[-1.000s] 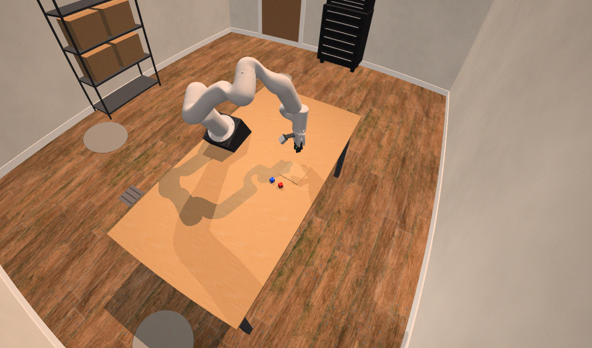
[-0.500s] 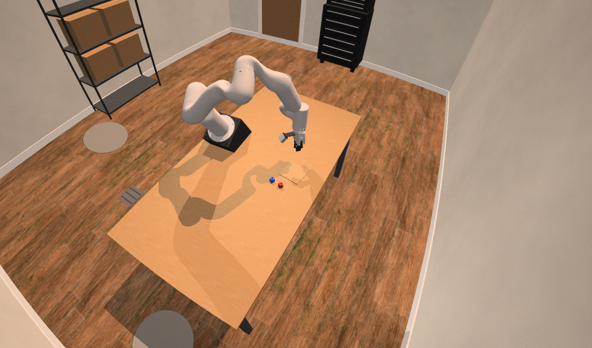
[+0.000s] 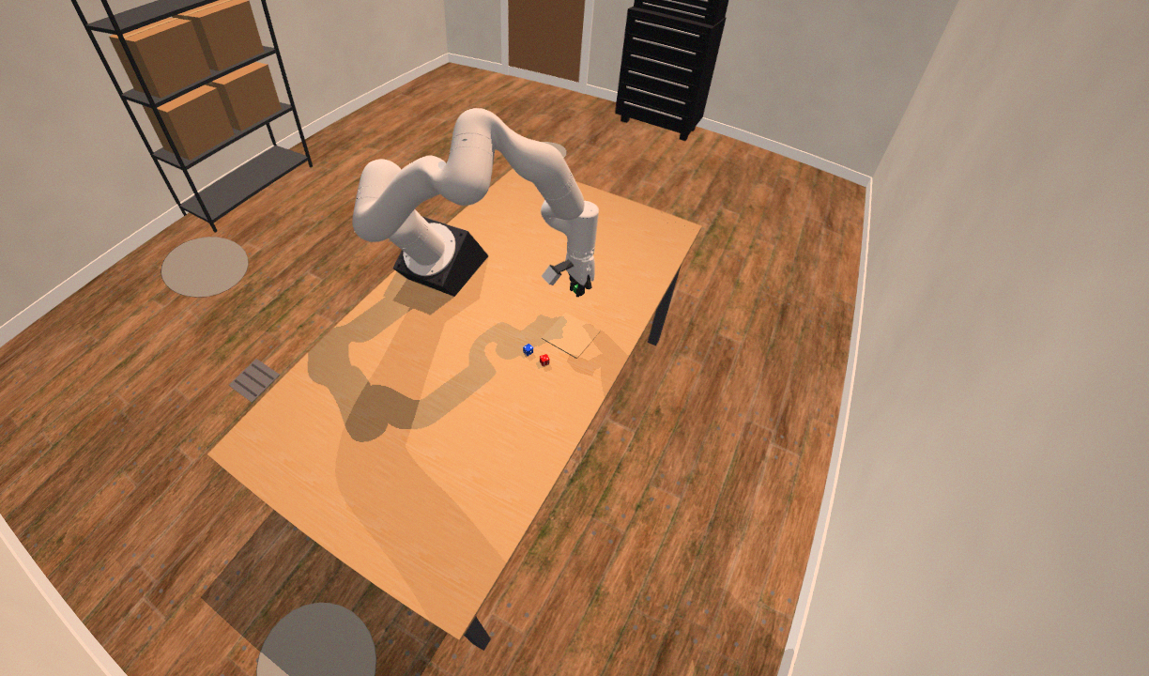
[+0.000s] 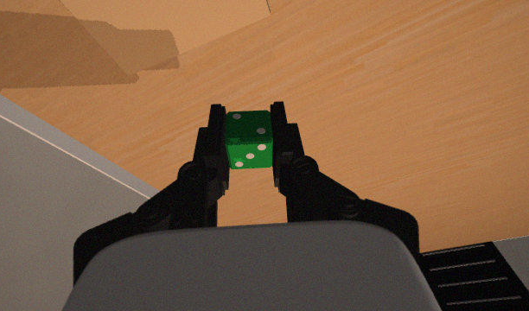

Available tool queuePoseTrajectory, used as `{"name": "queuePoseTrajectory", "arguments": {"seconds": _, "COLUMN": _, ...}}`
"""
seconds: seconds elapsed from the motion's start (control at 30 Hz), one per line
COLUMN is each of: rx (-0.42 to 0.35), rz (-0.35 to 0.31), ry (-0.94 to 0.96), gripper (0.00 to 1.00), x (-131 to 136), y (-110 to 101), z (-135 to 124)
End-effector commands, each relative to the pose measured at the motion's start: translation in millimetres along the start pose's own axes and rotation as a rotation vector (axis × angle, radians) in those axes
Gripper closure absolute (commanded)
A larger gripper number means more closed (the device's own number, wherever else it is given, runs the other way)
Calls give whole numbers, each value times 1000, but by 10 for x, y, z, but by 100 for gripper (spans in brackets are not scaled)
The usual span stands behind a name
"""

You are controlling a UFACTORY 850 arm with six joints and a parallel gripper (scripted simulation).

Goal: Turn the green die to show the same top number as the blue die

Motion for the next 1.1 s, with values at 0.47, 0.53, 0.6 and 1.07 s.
{"name": "queuePoseTrajectory", "arguments": {"seconds": 0.47, "rx": 1, "rz": -12, "ry": -568, "gripper": 79, "x": -261, "y": 12, "z": 88}}
{"name": "queuePoseTrajectory", "arguments": {"seconds": 0.53, "rx": 1, "rz": -12, "ry": -633, "gripper": 79, "x": -290, "y": 15, "z": 101}}
{"name": "queuePoseTrajectory", "arguments": {"seconds": 0.6, "rx": 1, "rz": -12, "ry": -696, "gripper": 79, "x": -318, "y": 17, "z": 113}}
{"name": "queuePoseTrajectory", "arguments": {"seconds": 1.07, "rx": -2, "rz": -12, "ry": -1097, "gripper": 79, "x": -497, "y": 34, "z": 194}}
Point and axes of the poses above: the point where the finger pads meet when closed, its own y axis out along the fingers, its own x axis across the jaws, z = x × y, the point moved 3 cm from there along -y, back along the fingers, and after that the axes turned 14 degrees about y, right-handed, at the moved point
